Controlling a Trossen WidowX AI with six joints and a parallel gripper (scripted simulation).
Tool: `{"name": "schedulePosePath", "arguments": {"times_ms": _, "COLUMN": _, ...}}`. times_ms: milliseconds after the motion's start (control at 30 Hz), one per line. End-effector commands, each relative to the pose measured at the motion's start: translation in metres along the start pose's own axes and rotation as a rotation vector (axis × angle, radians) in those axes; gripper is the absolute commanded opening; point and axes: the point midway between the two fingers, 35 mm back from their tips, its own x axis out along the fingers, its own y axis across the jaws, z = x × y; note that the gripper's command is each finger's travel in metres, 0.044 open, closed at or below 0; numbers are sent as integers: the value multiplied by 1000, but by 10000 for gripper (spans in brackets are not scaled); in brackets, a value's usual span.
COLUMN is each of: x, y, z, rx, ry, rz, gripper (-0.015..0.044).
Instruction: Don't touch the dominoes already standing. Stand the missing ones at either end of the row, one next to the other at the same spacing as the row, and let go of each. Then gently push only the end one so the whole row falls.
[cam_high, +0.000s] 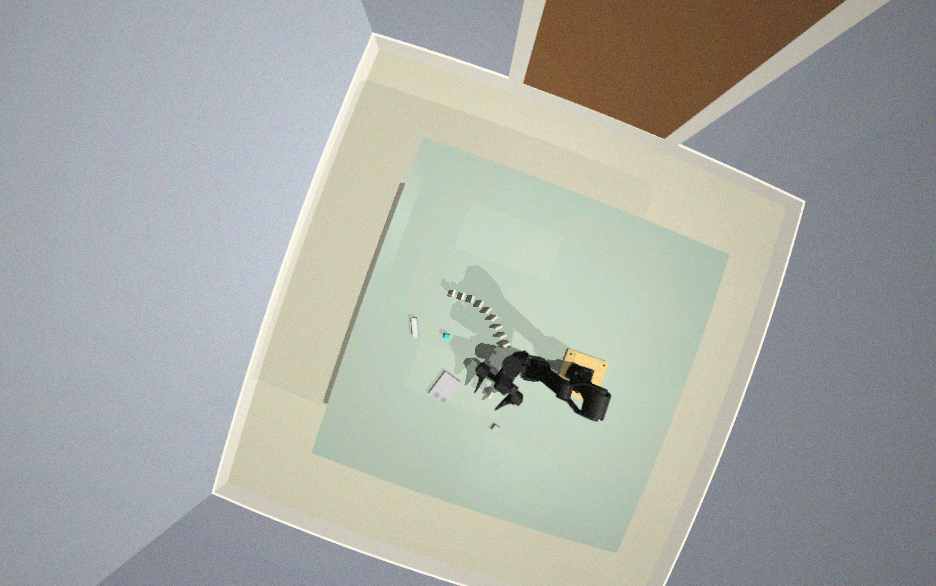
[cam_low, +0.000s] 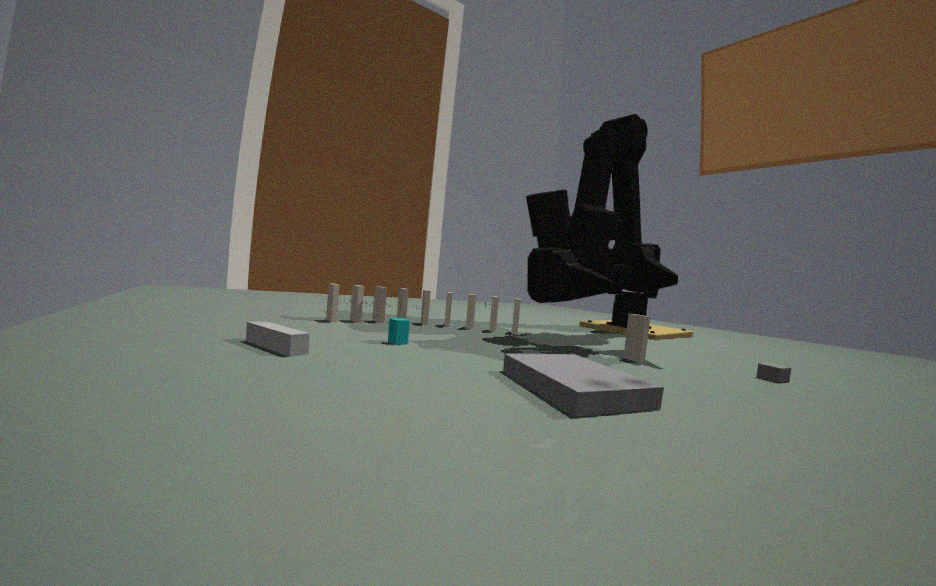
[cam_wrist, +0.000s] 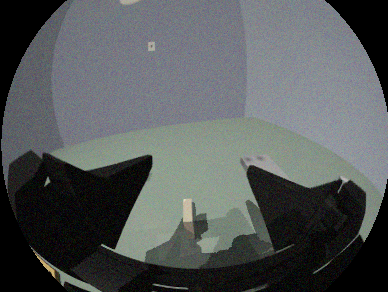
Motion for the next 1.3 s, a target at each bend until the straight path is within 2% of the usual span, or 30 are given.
{"name": "schedulePosePath", "arguments": {"times_ms": 0, "x": 26, "y": -28, "z": 7, "rx": 269, "ry": 99, "rz": -85, "gripper": 440}}
{"name": "schedulePosePath", "arguments": {"times_ms": 267, "x": 67, "y": -42, "z": 11, "rx": 804, "ry": 419, "rz": -378, "gripper": 440}}
{"name": "schedulePosePath", "arguments": {"times_ms": 433, "x": 76, "y": -43, "z": 27, "rx": 913, "ry": 502, "rz": -538, "gripper": 440}}
{"name": "schedulePosePath", "arguments": {"times_ms": 767, "x": 59, "y": -21, "z": 37, "rx": 1069, "ry": 709, "rz": -818, "gripper": 440}}
{"name": "schedulePosePath", "arguments": {"times_ms": 1000, "x": 31, "y": 4, "z": 45, "rx": 1118, "ry": 871, "rz": -1015, "gripper": 440}}
{"name": "schedulePosePath", "arguments": {"times_ms": 1267, "x": 7, "y": 22, "z": 51, "rx": 1128, "ry": 995, "rz": -1131, "gripper": 440}}
